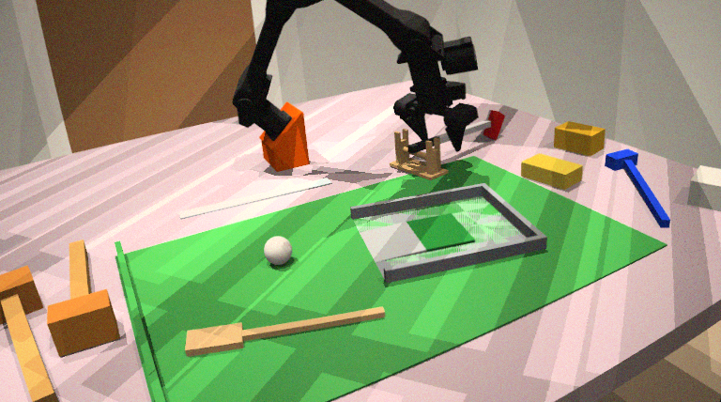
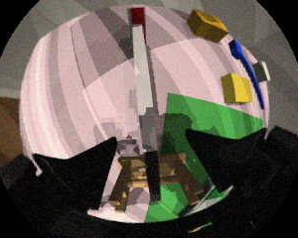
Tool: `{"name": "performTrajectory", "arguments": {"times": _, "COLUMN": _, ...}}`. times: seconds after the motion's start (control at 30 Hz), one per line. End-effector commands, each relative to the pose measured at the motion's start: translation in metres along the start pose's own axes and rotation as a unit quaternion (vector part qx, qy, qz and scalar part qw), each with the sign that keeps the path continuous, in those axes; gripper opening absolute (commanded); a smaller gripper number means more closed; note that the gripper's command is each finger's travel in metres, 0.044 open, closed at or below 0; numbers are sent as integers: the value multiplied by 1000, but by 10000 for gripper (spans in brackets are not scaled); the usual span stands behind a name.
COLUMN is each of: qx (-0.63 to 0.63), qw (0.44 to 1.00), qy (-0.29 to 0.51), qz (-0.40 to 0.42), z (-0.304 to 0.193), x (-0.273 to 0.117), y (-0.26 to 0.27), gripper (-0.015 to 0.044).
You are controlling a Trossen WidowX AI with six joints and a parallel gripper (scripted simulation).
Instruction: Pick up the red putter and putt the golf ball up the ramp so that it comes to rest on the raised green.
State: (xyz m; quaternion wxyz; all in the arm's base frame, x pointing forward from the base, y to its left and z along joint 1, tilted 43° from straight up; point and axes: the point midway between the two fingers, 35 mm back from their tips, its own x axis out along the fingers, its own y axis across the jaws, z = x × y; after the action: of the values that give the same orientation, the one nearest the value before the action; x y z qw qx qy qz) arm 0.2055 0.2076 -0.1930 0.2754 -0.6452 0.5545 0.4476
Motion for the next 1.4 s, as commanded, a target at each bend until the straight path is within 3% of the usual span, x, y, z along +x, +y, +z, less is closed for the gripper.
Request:
{"name": "performTrajectory", "arguments": {"times": 0.0, "qx": -4, "qw": 1000, "qy": 6, "qz": 4, "z": -3, "x": 10, "y": 4, "gripper": 440}}
{"name": "performTrajectory", "arguments": {"times": 0.4, "qx": -3, "qw": 1000, "qy": 6, "qz": 4, "z": -6, "x": 18, "y": 4, "gripper": 440}}
{"name": "performTrajectory", "arguments": {"times": 0.9, "qx": -1, "qw": 1000, "qy": 3, "qz": 3, "z": -4, "x": 15, "y": 2, "gripper": 46}}
{"name": "performTrajectory", "arguments": {"times": 1.13, "qx": -1, "qw": 1000, "qy": 3, "qz": 3, "z": -3, "x": 12, "y": 1, "gripper": 0}}
{"name": "performTrajectory", "arguments": {"times": 1.37, "qx": -1, "qw": 1000, "qy": 1, "qz": 3, "z": 10, "x": -31, "y": -2, "gripper": 0}}
